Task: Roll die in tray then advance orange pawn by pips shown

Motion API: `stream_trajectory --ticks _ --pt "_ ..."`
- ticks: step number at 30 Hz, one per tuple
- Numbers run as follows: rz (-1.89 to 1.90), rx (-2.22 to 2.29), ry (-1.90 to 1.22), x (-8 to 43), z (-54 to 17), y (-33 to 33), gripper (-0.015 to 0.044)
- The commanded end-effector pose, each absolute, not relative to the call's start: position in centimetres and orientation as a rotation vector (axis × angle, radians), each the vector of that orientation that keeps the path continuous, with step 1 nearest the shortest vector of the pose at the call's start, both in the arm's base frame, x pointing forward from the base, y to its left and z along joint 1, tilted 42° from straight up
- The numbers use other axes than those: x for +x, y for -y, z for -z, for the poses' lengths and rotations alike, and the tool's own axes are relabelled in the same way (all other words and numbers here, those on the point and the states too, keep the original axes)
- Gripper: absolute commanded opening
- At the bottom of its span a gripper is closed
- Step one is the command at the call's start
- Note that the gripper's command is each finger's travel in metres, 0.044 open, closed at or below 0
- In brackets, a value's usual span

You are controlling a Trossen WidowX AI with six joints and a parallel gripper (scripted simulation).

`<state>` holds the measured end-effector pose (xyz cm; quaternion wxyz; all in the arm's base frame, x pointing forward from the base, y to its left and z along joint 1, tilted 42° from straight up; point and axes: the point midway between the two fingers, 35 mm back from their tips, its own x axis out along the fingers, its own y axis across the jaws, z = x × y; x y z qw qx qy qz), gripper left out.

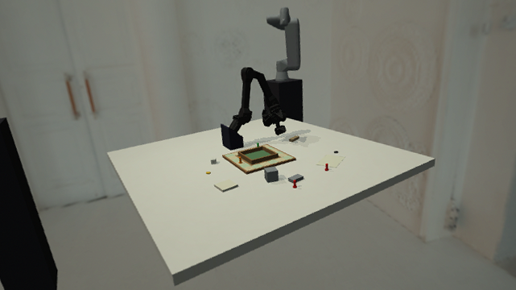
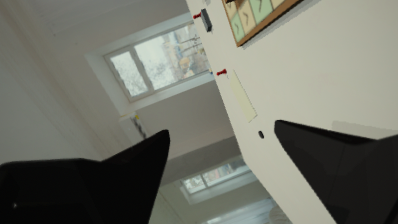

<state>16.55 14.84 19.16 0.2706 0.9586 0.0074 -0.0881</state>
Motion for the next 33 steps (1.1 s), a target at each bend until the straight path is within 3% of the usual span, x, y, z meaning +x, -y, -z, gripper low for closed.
stream_trajectory --ticks 1,5,16,26,33 --pt "0.247 2.586 -0.013 16.7 -19.1 -14.8 0.0374" --pt "0.448 2.649 0.135 19.0 -17.0 -13.8 0.0275" --pt "1.137 2.782 0.905 24.8 -9.2 -7.2 0.0275" --pt "1.619 2.538 1.95 25.4 -2.4 1.7 0.0275" --pt "1.73 2.181 2.735 24.3 1.9 6.4 0.0275"
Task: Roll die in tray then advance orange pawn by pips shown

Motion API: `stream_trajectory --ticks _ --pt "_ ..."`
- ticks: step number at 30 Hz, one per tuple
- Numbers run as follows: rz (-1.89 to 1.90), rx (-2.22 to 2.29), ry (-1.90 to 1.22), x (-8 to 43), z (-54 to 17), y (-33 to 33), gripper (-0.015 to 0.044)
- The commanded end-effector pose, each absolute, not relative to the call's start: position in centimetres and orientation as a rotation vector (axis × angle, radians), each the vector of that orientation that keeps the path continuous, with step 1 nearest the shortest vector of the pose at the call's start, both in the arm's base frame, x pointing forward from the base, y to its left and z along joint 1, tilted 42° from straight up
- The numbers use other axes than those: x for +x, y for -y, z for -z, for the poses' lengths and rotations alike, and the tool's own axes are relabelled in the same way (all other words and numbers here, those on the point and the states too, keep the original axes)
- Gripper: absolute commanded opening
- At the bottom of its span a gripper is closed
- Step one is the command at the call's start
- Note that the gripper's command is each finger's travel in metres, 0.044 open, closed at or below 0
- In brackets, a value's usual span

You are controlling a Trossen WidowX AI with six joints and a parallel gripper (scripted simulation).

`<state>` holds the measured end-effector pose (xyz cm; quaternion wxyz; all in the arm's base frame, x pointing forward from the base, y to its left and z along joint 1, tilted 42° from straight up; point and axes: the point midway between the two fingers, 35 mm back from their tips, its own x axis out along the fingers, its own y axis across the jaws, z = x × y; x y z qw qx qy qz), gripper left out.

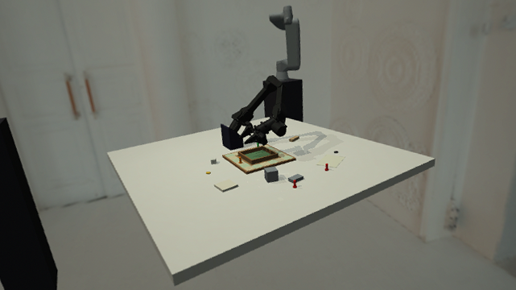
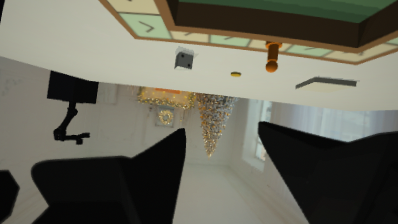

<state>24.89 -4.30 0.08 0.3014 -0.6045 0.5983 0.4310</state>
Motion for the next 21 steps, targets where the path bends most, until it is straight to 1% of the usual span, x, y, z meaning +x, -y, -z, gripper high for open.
stream_trajectory --ticks 1,6,11,19,21 --pt "-1.029 -1.226 -1.694 24.0 2.5 7.0 0.0275" --pt "-0.865 -0.699 -1.782 22.5 5.4 9.7 0.0275" --pt "-0.648 -0.136 -1.8 20.8 8.2 12.2 0.0275" --pt "-0.266 0.776 -1.652 18.1 12.0 15.9 0.0275" --pt "-0.208 0.918 -1.607 17.8 12.5 16.5 0.0275"
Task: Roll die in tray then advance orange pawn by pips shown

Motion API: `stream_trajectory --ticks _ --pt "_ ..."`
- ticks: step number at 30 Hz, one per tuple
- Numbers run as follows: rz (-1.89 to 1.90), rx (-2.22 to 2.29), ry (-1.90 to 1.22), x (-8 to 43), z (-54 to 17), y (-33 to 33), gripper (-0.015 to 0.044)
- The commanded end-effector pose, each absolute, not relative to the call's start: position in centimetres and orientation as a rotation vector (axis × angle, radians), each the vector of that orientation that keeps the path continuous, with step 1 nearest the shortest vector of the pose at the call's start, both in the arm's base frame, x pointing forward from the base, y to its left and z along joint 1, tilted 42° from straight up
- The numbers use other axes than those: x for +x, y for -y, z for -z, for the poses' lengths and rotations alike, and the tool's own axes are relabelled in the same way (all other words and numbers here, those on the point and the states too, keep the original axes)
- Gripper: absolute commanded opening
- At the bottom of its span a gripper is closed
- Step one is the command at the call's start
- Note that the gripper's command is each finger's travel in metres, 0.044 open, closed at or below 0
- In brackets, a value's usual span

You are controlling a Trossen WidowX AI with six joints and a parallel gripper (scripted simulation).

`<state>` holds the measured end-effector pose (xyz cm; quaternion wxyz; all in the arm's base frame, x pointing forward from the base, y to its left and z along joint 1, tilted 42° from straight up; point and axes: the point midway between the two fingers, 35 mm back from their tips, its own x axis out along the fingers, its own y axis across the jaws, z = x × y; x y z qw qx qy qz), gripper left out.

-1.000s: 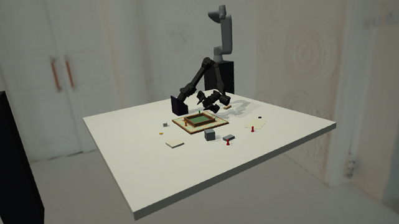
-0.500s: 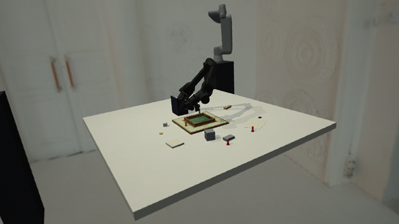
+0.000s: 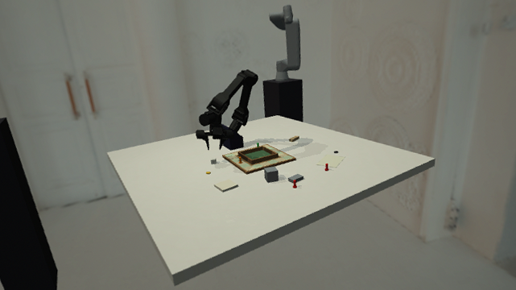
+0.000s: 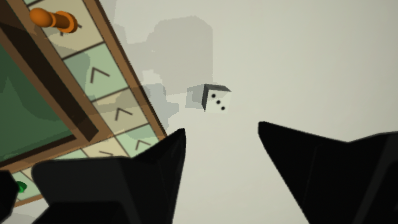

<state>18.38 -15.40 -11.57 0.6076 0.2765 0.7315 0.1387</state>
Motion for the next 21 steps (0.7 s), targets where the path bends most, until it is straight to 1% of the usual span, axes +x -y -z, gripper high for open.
stream_trajectory --ticks 1,9,21 --pt "-0.201 0.936 -1.601 17.7 12.6 16.5 0.0275" --pt "-0.201 0.936 -1.601 17.9 12.7 16.6 0.0275" --pt "-0.202 0.936 -1.6 18.0 15.0 14.5 0.0275"
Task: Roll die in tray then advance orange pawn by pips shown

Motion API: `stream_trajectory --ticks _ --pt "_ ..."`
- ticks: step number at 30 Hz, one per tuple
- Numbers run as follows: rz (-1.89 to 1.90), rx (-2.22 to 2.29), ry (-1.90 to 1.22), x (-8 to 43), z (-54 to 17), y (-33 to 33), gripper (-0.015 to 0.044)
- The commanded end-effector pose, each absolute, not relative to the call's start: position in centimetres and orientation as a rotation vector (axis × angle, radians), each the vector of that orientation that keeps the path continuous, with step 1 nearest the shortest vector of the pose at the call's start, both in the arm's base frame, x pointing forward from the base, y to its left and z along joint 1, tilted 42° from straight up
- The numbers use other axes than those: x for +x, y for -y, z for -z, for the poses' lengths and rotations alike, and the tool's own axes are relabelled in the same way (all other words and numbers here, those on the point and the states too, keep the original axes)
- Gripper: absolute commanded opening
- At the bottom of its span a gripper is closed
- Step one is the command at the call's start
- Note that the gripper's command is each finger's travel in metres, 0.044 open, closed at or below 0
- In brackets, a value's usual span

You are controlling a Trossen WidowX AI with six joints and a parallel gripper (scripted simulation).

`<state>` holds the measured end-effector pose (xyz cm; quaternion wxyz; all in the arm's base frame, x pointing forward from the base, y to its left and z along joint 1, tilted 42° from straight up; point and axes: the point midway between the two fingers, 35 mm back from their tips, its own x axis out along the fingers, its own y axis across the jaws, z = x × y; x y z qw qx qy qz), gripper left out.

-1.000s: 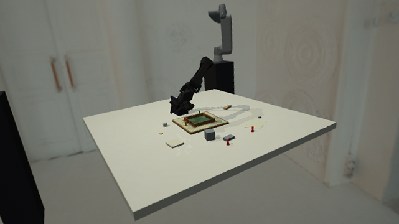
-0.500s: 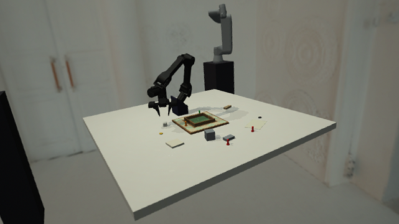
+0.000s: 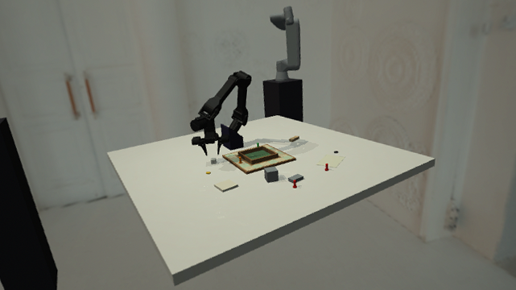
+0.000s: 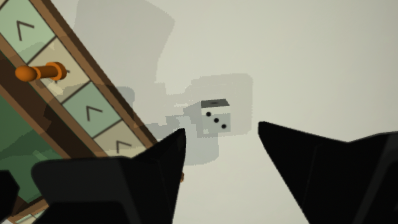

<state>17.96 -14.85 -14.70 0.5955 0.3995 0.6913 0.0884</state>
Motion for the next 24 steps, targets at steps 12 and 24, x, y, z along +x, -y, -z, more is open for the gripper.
stream_trajectory --ticks 12,24 --pt "-0.203 0.936 -1.6 18.1 16.4 13.2 0.0275" --pt "-0.203 0.937 -1.6 18.1 17.4 12.3 0.0223"
